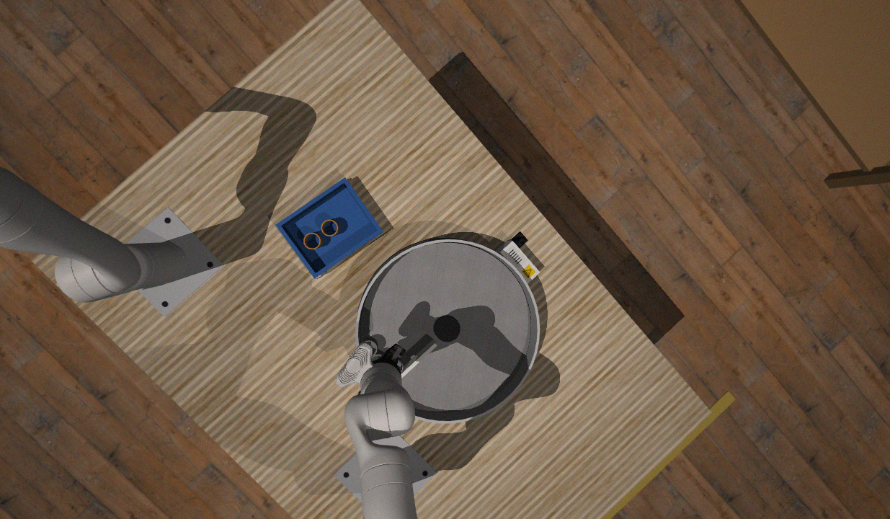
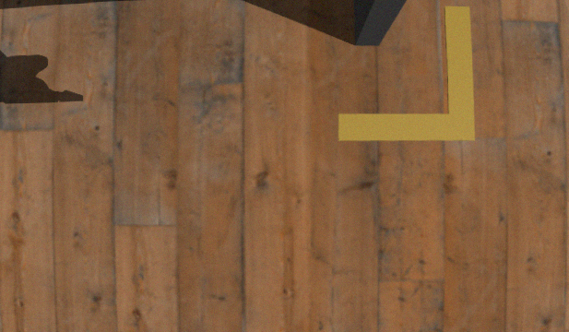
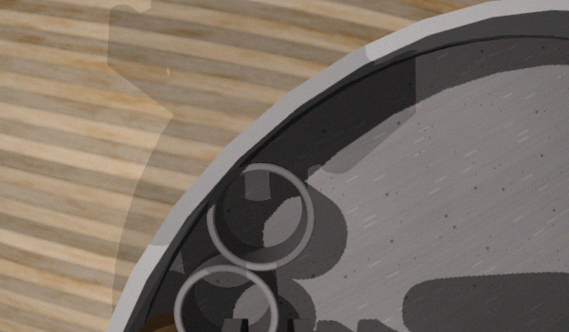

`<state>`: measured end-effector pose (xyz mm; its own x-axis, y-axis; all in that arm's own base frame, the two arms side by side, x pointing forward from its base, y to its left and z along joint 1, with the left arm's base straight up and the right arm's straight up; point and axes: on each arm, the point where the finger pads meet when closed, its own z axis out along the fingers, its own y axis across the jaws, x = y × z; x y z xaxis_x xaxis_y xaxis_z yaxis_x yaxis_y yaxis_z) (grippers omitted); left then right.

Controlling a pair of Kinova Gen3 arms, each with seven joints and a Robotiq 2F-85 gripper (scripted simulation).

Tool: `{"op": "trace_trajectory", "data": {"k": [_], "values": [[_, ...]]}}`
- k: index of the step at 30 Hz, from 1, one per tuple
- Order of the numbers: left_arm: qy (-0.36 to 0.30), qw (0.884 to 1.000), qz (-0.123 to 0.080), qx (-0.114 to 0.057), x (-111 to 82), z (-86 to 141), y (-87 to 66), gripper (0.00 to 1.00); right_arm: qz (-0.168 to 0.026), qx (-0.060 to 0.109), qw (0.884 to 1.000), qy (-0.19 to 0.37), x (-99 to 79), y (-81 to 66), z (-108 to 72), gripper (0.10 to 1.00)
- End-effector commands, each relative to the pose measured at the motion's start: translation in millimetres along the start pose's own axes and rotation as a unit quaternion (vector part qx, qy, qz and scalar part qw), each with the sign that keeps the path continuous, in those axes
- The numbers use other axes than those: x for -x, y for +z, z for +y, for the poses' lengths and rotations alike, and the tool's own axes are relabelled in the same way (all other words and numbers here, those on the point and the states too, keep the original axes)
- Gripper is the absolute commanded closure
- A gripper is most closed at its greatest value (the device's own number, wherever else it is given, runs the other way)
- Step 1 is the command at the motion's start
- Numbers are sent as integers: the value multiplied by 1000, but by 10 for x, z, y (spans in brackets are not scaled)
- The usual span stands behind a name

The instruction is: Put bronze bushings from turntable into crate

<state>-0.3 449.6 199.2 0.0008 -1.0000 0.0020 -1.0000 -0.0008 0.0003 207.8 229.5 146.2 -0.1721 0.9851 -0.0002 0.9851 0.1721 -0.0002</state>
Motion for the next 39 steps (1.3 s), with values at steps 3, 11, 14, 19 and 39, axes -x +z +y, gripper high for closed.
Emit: {"op": "trace_trajectory", "data": {"k": [3,11,14,19,39], "values": [[0,1000,-1,0,4,1,-8,1,0,1,1000,0,-3,-4,3,886],[0,1000,-1,0,4,1,-8,1,0,1,1000,0,-3,44,3,886],[0,1000,-1,0,4,1,-8,1,0,1,1000,0,-3,178,3,886],[0,1000,-1,0,4,1,-8,1,0,1,1000,0,-3,226,3,886],[0,1000,-1,0,4,1,-8,1,0,1,1000,0,-3,226,3,886]]}}
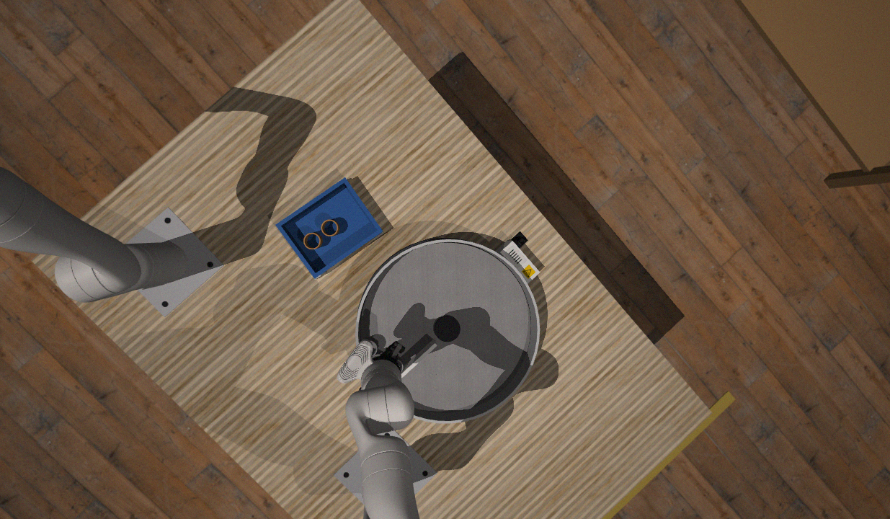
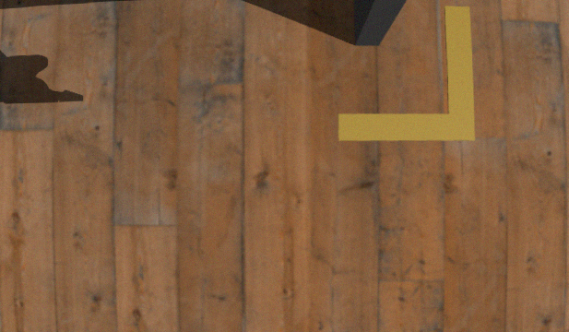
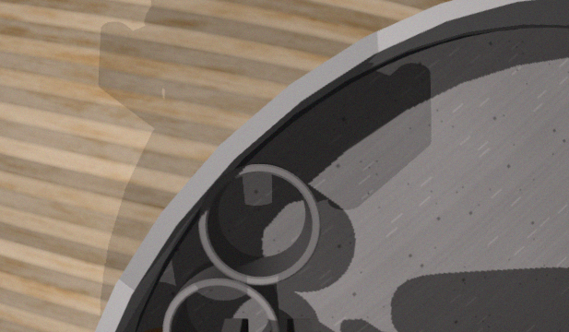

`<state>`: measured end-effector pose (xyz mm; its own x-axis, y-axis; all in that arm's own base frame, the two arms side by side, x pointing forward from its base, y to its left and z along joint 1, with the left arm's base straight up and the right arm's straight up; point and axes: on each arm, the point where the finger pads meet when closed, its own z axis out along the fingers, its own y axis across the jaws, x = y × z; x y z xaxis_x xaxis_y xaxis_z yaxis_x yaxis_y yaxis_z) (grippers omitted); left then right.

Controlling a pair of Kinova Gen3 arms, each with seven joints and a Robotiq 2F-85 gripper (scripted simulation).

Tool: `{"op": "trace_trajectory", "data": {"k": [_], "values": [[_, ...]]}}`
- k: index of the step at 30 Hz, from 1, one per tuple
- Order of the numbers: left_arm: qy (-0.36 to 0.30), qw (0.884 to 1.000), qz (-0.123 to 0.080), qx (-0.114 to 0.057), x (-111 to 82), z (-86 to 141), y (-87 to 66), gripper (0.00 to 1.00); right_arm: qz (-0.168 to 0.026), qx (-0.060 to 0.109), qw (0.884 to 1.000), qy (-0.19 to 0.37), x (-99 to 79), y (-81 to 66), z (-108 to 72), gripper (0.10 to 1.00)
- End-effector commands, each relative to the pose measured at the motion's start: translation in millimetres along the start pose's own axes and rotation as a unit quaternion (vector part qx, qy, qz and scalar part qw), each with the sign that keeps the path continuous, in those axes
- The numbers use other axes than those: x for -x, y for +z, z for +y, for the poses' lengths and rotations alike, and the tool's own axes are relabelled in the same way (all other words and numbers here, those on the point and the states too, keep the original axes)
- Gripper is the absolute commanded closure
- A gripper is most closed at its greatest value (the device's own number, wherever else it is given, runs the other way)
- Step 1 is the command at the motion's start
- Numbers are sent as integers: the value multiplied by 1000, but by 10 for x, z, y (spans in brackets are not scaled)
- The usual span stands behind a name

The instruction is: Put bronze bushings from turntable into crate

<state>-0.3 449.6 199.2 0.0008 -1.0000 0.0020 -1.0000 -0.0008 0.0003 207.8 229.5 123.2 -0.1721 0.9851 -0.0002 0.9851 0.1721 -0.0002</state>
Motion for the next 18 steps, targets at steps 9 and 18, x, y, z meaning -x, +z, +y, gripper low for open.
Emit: {"op": "trace_trajectory", "data": {"k": [9,18], "values": [[0,1000,-1,0,4,1,-8,1,0,1,1000,0,-3,-4,3,886],[0,1000,-1,0,4,1,-8,1,0,1,1000,0,-3,25,3,886]]}}
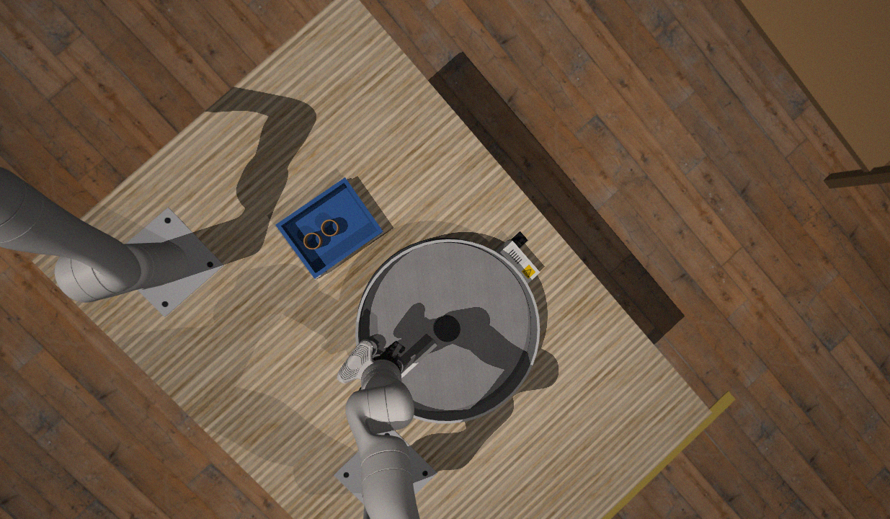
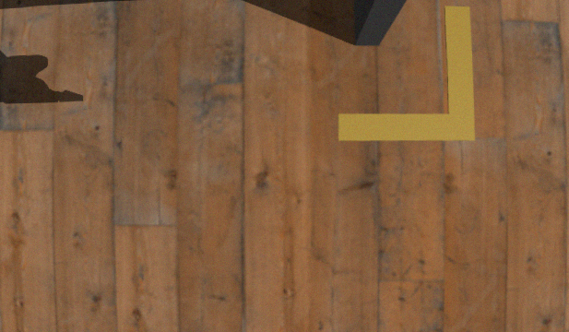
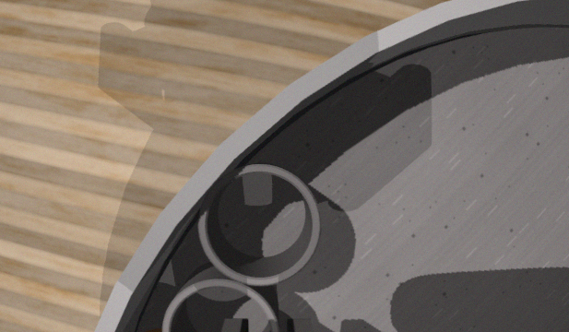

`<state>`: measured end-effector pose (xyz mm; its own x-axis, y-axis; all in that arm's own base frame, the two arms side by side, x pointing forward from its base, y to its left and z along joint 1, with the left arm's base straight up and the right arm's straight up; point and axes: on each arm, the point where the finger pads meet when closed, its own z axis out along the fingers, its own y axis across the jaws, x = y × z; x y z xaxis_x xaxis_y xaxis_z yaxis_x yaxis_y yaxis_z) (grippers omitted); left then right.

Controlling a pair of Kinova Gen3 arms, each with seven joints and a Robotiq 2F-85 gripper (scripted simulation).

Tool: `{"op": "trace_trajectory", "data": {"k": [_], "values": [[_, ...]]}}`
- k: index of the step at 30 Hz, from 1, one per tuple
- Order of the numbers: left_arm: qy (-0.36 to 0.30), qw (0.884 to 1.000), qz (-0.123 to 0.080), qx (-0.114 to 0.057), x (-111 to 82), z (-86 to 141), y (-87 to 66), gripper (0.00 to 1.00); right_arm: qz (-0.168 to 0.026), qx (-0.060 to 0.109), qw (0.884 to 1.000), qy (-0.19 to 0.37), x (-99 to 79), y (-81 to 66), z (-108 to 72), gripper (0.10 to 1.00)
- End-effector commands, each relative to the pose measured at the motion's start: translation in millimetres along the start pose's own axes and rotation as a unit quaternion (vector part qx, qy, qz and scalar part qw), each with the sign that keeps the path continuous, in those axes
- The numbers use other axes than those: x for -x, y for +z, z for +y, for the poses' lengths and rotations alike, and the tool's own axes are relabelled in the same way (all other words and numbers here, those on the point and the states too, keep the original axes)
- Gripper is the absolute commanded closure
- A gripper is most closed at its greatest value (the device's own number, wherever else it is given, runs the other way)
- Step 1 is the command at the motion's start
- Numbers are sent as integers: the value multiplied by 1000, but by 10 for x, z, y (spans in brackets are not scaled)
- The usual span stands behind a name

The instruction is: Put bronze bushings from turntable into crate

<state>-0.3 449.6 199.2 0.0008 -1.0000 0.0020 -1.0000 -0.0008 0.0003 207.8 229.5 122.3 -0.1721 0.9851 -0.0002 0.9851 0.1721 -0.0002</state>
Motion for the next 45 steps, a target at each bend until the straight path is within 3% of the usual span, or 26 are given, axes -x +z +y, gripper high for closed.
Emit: {"op": "trace_trajectory", "data": {"k": [1,45], "values": [[0,1000,-1,0,4,1,-8,1,0,1,1000,0,-3,33,3,886],[0,1000,-1,0,4,1,-8,1,0,1,1000,0,-3,92,3,886]]}}
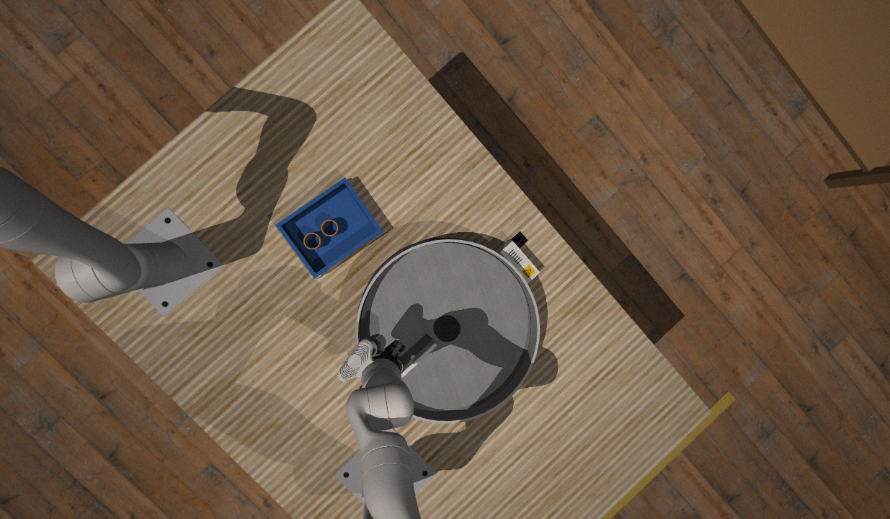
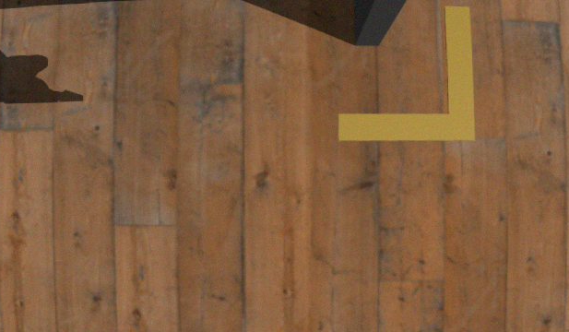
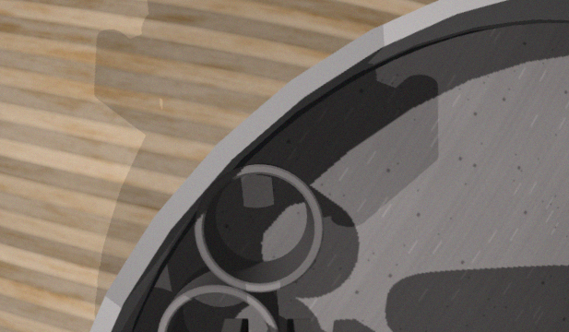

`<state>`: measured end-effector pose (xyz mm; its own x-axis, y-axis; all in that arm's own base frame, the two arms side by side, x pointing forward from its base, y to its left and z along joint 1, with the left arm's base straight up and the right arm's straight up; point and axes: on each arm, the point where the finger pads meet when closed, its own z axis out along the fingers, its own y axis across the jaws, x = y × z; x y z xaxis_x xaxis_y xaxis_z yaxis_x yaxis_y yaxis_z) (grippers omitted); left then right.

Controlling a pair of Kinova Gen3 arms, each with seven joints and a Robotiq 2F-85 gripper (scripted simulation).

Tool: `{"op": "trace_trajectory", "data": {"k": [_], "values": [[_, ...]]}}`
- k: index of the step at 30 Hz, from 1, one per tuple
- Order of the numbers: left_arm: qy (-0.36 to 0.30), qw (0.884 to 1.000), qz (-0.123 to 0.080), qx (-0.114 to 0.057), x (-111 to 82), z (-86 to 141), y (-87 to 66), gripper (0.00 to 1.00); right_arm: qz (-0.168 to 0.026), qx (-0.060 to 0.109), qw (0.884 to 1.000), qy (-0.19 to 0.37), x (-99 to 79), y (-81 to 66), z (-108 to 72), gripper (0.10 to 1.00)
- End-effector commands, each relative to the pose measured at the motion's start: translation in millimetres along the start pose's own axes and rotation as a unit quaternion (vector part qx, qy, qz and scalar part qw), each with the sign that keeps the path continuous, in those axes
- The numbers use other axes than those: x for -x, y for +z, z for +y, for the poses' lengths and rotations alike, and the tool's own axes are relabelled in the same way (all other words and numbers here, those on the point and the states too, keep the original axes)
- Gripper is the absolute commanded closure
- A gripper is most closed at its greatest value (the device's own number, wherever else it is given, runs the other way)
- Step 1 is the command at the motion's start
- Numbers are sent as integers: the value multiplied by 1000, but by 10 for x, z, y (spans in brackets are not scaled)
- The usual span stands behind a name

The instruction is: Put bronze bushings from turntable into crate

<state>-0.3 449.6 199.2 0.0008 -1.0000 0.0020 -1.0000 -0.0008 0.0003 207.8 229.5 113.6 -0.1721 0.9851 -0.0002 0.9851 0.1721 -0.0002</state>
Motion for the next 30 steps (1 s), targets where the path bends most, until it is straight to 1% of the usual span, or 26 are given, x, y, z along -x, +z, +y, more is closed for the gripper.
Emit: {"op": "trace_trajectory", "data": {"k": [1,5,17,30], "values": [[0,1000,-1,0,4,1,-8,1,0,1,1000,0,-3,14,3,886],[0,1000,-1,0,4,1,-8,1,0,1,1000,0,-3,37,3,886],[0,1000,-1,0,4,1,-8,1,0,1,1000,0,-3,217,3,886],[0,1000,-1,0,4,1,-8,1,0,1,1000,0,-3,231,3,886]]}}
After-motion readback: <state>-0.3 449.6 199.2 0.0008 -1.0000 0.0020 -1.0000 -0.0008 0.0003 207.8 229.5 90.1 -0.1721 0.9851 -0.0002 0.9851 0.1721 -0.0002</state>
